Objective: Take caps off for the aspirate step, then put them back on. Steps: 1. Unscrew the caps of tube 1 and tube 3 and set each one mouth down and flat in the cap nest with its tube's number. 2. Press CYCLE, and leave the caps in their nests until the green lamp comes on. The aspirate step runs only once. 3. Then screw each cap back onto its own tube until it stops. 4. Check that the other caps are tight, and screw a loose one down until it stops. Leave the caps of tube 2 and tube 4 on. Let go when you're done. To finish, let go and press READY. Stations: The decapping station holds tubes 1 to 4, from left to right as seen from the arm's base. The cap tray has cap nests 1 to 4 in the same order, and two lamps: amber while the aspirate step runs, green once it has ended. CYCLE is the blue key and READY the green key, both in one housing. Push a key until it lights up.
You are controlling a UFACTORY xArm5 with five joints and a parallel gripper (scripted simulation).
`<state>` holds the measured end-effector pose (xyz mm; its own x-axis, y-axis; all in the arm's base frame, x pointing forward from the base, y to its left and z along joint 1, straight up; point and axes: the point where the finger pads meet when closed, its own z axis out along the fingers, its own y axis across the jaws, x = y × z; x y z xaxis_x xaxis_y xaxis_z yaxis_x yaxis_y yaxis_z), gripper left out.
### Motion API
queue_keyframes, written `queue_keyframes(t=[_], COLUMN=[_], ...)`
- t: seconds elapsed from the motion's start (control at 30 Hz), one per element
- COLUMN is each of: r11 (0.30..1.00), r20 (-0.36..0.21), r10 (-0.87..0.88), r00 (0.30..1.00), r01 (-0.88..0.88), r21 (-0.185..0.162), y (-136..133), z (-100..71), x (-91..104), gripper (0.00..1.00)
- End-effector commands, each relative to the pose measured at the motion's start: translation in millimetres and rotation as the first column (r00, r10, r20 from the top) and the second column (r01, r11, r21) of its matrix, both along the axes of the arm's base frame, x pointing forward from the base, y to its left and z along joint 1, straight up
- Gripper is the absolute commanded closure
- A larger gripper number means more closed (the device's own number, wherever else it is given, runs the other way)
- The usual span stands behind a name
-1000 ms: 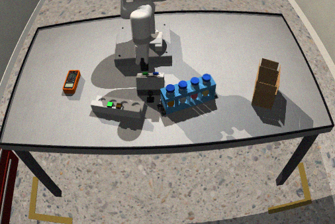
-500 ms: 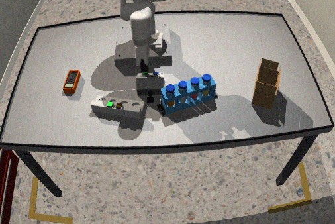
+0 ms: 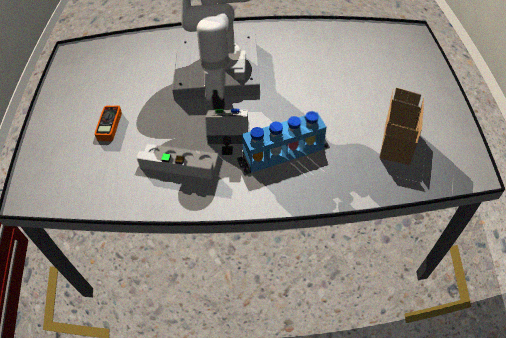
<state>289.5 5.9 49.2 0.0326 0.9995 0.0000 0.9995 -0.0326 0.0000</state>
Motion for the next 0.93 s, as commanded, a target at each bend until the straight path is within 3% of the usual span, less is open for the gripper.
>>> queue_keyframes(t=[0.0, 0.9], r11=[1.0, 1.0], r20=[0.003, 0.003], r10=[0.0, 0.0], r00=[1.0, 1.0], r01=[0.0, 0.0], r21=[0.0, 0.0], y=[0.0, 0.0], z=[-0.6, -9.0], x=[1.4, 1.4], gripper=[1.0, 1.0])
